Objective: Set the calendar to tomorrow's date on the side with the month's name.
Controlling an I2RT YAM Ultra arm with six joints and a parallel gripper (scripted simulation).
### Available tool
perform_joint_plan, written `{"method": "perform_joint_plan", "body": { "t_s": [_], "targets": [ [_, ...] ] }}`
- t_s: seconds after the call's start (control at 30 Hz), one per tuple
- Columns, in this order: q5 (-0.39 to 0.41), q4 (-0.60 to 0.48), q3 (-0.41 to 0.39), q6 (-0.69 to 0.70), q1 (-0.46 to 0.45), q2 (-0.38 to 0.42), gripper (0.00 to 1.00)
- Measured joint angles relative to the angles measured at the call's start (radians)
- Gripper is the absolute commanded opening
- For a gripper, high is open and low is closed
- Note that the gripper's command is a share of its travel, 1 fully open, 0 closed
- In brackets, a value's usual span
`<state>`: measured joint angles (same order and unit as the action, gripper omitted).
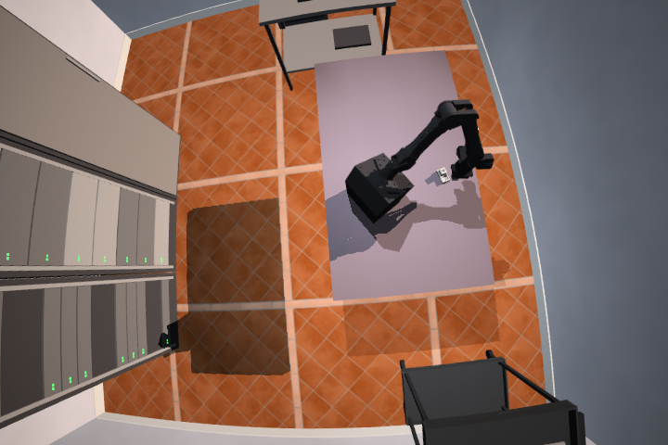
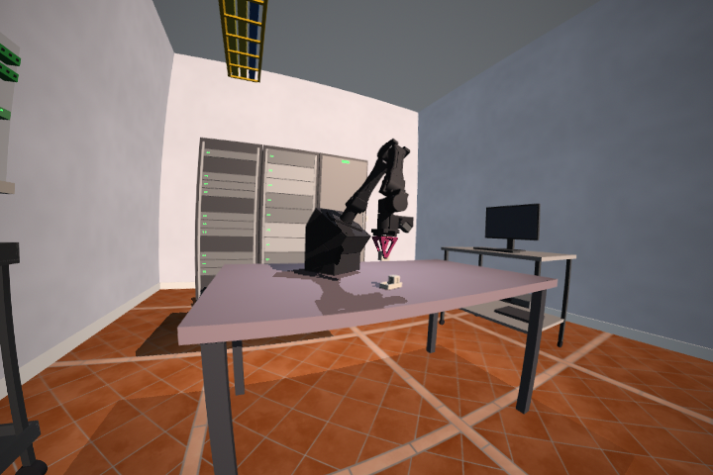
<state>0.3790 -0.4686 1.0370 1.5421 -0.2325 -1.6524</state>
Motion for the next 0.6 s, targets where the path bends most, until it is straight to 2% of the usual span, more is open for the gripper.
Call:
{"method": "perform_joint_plan", "body": {
  "t_s": [0.6],
  "targets": [
    [0.053, -0.021, 0.082, -0.468, -0.113, -0.109, 0.27]
  ]
}}
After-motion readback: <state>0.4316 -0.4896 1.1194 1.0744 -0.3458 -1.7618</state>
